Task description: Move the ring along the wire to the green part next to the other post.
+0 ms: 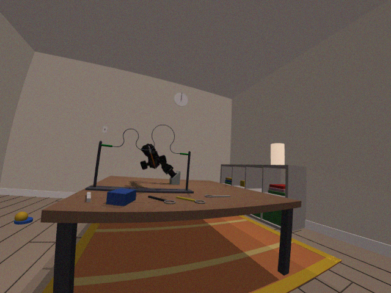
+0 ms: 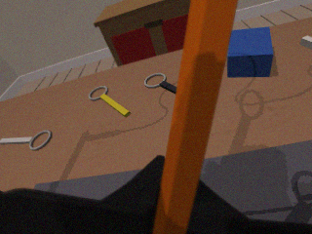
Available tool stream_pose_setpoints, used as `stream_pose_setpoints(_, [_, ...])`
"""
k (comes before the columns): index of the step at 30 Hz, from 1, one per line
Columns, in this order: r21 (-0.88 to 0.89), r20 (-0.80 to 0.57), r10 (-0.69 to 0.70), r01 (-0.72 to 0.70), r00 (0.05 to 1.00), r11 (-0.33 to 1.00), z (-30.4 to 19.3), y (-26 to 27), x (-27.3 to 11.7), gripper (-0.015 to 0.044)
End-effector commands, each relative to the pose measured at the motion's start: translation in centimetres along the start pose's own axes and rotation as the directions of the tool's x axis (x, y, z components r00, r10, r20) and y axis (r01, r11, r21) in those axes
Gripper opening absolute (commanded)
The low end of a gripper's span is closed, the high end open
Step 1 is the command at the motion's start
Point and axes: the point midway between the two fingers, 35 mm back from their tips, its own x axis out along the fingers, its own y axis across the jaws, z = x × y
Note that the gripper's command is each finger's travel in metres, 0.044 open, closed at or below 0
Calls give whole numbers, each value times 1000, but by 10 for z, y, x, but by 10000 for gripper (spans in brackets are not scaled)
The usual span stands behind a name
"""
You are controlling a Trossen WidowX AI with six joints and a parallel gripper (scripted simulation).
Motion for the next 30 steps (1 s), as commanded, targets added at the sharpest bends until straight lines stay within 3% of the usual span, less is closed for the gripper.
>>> stream_pose_setpoints(1, [74, -11, 45, -44, 999, 996, -2, 15, -2, -150])
stream_pose_setpoints(15, [369, -9, 212, -194, 977, 909, 10, 66, -15, -150])
stream_pose_setpoints(30, [643, 48, 377, -318, 925, 697, 39, 111, -36, -150])
